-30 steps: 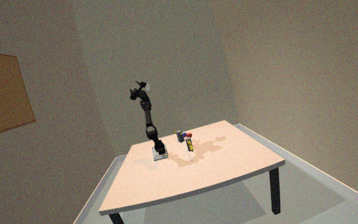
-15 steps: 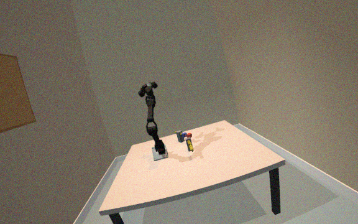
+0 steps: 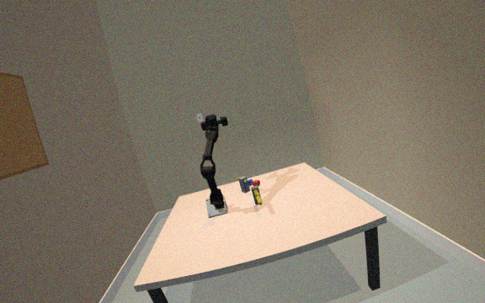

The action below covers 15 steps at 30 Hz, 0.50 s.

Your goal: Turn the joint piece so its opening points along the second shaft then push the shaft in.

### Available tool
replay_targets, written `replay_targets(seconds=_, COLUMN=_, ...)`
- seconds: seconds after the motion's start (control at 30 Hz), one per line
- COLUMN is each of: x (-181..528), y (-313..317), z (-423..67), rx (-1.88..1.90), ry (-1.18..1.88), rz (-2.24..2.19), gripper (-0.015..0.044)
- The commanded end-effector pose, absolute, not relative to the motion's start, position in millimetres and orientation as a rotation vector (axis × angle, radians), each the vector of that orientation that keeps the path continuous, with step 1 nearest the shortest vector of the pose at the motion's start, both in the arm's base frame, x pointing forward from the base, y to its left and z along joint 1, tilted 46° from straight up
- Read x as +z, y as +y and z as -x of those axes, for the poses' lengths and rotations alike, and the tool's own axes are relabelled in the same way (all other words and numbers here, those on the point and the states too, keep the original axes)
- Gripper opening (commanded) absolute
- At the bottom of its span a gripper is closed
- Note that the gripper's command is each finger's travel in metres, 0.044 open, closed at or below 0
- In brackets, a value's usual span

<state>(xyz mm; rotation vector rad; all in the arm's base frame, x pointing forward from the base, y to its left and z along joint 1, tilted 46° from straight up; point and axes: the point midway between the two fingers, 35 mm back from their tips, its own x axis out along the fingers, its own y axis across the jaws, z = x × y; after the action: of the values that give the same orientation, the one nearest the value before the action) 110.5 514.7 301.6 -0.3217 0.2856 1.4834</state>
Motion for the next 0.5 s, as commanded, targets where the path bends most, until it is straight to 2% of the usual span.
replay_targets(seconds=0.0, x=277.9, y=512.4, z=-134.7, rx=1.390, ry=0.395, rz=0.334, gripper=0.0440)
replay_targets(seconds=0.47, x=198.4, y=478.7, z=-213.3, rx=1.018, ry=0.743, rz=0.368, gripper=0.0440)
